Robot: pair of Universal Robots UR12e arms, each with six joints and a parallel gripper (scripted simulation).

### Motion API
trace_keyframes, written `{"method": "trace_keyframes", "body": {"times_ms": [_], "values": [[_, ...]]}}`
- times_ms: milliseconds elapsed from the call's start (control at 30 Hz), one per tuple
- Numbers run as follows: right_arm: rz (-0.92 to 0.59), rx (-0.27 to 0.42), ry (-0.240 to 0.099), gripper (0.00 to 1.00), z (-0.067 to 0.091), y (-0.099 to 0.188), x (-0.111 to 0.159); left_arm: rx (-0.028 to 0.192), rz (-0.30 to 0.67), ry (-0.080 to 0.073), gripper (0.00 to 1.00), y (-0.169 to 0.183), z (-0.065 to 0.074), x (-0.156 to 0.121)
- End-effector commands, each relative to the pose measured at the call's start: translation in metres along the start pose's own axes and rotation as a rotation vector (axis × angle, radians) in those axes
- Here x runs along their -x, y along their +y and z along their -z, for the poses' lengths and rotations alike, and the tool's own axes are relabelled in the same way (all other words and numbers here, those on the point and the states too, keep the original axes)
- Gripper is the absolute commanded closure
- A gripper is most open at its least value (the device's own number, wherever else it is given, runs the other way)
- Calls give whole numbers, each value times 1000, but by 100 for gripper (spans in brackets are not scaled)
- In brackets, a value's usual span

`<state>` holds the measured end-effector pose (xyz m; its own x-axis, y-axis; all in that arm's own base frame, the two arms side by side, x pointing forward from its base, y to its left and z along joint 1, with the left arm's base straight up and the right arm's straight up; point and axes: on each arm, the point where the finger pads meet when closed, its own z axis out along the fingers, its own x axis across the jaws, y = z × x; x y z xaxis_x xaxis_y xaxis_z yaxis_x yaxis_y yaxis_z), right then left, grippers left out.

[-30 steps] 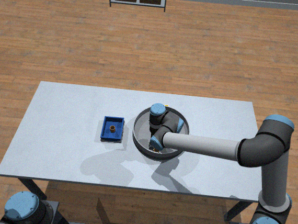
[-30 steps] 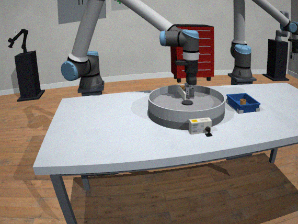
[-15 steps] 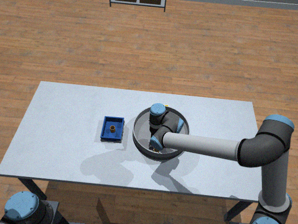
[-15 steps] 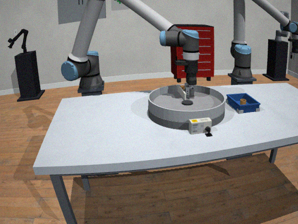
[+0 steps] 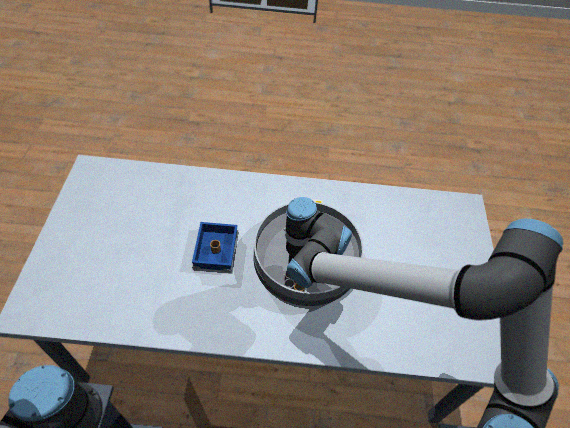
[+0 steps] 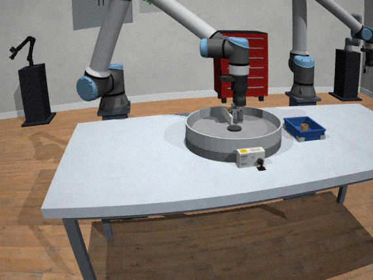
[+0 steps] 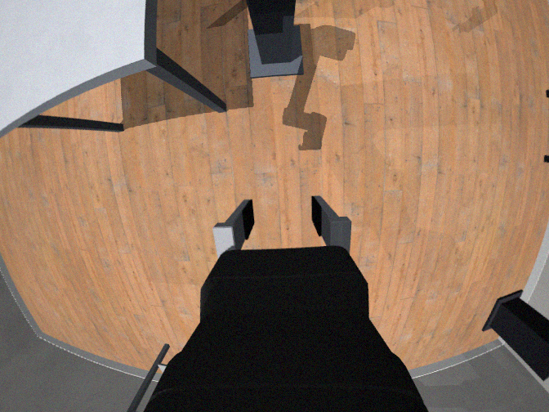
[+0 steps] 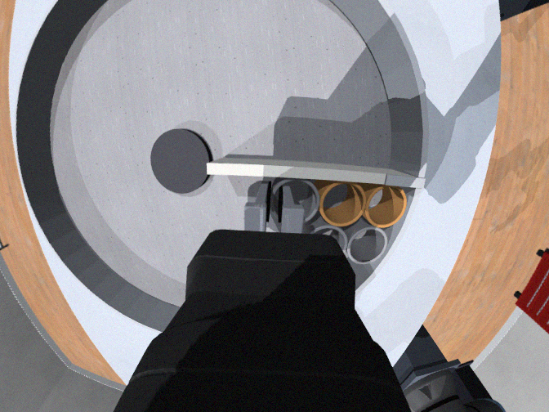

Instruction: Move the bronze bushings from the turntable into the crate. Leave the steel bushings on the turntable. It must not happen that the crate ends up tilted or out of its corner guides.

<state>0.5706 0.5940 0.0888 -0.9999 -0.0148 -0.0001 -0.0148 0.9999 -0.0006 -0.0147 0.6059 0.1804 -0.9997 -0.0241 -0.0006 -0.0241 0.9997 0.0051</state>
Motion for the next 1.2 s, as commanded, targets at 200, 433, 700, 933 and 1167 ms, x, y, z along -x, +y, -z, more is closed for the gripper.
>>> {"method": "trace_keyframes", "body": {"times_ms": [200, 433, 700, 933, 1167], "values": [[0, 6, -3, 100, 32, 1, 2, -5, 3, 1, 0, -2, -3, -2], [0, 6, -3, 100, 56, 1, 2, -5, 3, 1, 0, -2, -3, -2], [0, 6, -3, 100, 78, 1, 2, -5, 3, 1, 0, -2, -3, -2], [0, 0, 1, 100, 74, -1, 0, -5, 3, 1, 0, -2, -3, -2], [0, 1, 0, 100, 74, -1, 0, -5, 3, 1, 0, -2, -3, -2]]}}
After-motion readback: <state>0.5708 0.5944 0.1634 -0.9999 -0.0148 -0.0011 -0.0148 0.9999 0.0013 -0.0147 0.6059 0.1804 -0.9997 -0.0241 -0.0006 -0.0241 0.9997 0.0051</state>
